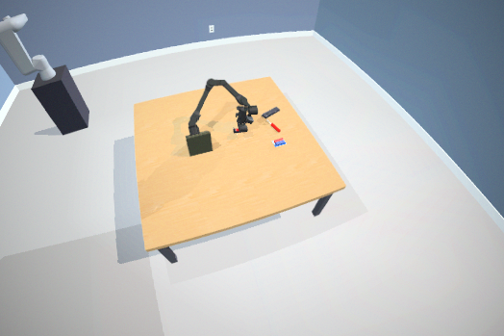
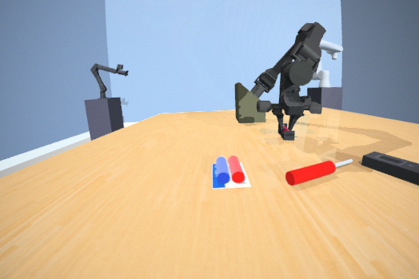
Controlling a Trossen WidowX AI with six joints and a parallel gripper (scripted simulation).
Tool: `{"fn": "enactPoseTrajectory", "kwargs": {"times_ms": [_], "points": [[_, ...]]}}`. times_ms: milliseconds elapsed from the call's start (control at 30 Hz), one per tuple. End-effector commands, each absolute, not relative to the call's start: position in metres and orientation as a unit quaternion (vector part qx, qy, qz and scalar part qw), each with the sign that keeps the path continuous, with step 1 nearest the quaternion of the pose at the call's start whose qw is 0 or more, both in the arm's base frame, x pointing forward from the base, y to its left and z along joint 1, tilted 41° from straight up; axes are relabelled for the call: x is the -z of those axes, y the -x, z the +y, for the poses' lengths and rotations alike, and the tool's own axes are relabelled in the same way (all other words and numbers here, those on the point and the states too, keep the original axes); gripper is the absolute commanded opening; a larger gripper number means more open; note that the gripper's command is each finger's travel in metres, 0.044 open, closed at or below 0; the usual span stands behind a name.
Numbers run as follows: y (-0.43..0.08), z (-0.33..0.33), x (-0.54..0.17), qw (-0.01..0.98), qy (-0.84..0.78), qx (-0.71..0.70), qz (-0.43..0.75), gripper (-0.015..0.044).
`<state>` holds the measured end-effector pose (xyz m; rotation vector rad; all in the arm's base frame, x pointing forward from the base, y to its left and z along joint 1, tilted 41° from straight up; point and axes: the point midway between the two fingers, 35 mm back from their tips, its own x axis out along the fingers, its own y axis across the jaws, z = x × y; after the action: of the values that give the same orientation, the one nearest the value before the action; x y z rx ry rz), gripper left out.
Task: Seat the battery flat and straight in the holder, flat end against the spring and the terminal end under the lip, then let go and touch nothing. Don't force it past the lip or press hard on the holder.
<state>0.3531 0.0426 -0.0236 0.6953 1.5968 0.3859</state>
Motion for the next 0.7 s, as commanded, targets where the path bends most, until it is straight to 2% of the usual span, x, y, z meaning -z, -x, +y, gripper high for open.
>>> {"fn": "enactPoseTrajectory", "kwargs": {"times_ms": [0, 667], "points": [[-0.3503, 0.0438, 0.0231, 0.629, -0.305, -0.167, 0.695, 0.0061], [-0.3439, 0.0455, 0.0224, 0.632, -0.305, -0.166, 0.693, 0.0061]]}}
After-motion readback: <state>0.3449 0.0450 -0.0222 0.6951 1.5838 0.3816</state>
